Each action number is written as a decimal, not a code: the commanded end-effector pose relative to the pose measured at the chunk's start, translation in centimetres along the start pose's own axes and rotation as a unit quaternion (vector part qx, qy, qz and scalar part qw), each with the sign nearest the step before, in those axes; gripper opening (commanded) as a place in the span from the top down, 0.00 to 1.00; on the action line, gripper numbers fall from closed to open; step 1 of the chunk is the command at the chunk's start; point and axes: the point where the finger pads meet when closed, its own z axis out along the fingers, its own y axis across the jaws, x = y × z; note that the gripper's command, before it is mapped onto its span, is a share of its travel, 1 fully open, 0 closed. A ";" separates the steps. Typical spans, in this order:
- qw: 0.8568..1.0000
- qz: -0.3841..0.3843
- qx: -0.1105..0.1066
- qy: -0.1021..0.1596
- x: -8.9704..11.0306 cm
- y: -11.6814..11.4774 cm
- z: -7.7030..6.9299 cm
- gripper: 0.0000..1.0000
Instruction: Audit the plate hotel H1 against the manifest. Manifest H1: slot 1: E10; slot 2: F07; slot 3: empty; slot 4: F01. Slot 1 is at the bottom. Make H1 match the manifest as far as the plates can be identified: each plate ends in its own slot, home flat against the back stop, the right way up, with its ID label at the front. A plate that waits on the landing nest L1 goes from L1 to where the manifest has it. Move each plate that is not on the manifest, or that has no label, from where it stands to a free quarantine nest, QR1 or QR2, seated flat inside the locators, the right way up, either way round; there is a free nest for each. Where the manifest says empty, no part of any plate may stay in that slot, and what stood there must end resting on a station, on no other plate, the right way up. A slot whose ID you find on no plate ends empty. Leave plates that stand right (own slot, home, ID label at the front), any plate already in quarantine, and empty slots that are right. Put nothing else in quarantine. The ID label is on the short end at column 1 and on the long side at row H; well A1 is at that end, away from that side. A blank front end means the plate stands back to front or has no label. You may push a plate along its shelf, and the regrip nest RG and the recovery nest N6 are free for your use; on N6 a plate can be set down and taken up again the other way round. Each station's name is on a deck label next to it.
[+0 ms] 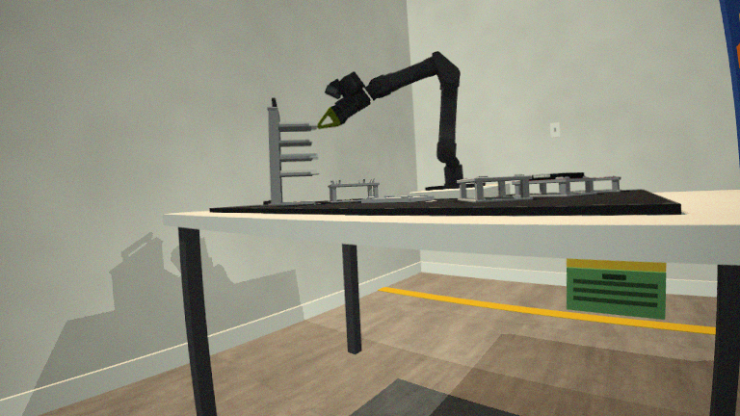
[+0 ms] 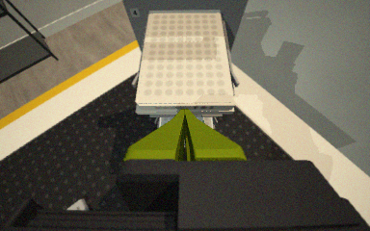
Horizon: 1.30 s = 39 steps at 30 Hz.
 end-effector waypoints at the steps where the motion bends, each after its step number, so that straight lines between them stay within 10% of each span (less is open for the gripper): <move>1: 1.000 -0.008 0.005 -0.017 -1.0 -0.1 0.3 1.00; 39: 1.000 -0.008 0.005 -0.017 0.4 -0.1 -2.0 1.00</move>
